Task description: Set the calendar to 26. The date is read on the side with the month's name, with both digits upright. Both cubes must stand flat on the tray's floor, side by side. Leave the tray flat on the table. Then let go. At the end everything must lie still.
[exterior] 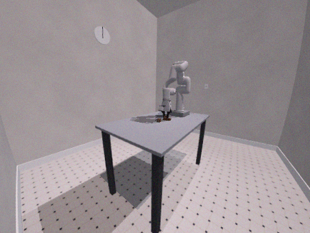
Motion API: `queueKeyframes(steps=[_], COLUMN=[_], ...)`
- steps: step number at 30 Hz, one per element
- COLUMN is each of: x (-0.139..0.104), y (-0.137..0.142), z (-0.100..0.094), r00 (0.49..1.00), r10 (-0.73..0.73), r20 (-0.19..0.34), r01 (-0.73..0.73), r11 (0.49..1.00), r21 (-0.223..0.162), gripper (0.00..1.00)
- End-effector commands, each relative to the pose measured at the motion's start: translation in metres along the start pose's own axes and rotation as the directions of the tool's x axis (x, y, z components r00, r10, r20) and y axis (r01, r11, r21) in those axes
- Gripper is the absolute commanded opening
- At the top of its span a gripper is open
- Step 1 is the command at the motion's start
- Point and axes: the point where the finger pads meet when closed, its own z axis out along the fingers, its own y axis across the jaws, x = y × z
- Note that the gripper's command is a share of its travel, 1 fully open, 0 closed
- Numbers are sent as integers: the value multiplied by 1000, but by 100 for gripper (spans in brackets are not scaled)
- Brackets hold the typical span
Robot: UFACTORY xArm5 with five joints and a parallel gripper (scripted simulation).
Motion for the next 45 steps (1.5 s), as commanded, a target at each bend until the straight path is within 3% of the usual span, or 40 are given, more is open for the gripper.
queueKeyframes(steps=[1, 29, 45], x=[1, 1, 1], y=[0, 0, 0], z=[-1, -4, -89], r00=[1000, 1000, 1000], r10=[0, 0, 0], r20=[-3, -3, -3], r01=[0, 0, 0], r11=[1000, 1000, 1000], r21=[0, 0, 0], gripper=[27, 27, 27])
